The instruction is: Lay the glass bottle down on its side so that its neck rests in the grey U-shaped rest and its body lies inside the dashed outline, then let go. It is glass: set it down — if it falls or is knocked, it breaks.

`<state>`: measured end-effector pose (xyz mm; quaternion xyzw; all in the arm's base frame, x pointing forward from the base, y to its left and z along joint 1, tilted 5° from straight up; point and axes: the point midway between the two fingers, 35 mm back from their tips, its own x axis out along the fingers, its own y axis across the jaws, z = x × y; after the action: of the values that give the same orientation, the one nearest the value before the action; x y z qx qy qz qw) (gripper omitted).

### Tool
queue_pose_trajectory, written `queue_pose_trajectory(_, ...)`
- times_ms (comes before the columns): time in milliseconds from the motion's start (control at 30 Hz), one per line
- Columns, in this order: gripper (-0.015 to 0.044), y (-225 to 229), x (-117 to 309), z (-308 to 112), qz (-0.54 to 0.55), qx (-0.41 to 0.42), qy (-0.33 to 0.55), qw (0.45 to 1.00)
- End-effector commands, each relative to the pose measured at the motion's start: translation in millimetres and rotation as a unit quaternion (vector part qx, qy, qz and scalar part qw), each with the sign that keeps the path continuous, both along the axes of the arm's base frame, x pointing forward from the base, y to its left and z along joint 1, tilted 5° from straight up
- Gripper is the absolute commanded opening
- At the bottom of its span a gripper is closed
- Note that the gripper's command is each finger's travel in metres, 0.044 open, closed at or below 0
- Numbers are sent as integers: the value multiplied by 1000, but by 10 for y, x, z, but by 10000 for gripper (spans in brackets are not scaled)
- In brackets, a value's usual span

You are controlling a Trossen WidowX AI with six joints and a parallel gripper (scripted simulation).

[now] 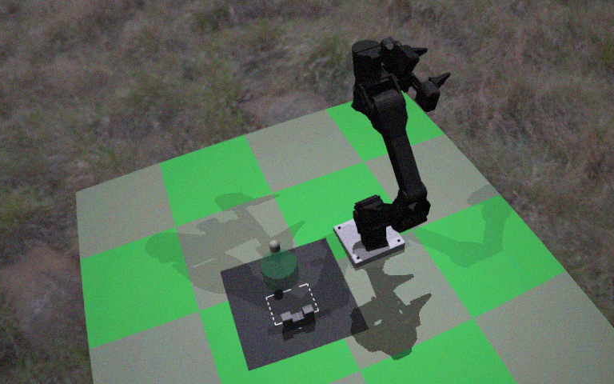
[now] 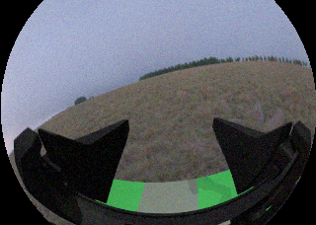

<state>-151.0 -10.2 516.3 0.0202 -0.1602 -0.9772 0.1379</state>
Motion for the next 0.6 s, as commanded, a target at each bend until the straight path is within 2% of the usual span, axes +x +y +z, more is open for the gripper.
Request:
queue_pose_trajectory(0,426,-26,5,-3,5,0,0,1000)
queue_pose_trajectory(100,440,-260,63,-32,52,-1,-1,999)
queue_pose_trajectory(267,440,-944,383,-178,200,0,-18,980)
queue_pose_trajectory(433,440,-1533,935,-429,356,18,-52,933)
queue_pose_trajectory(567,440,-1836,1484,-699,468,43,-93,878)
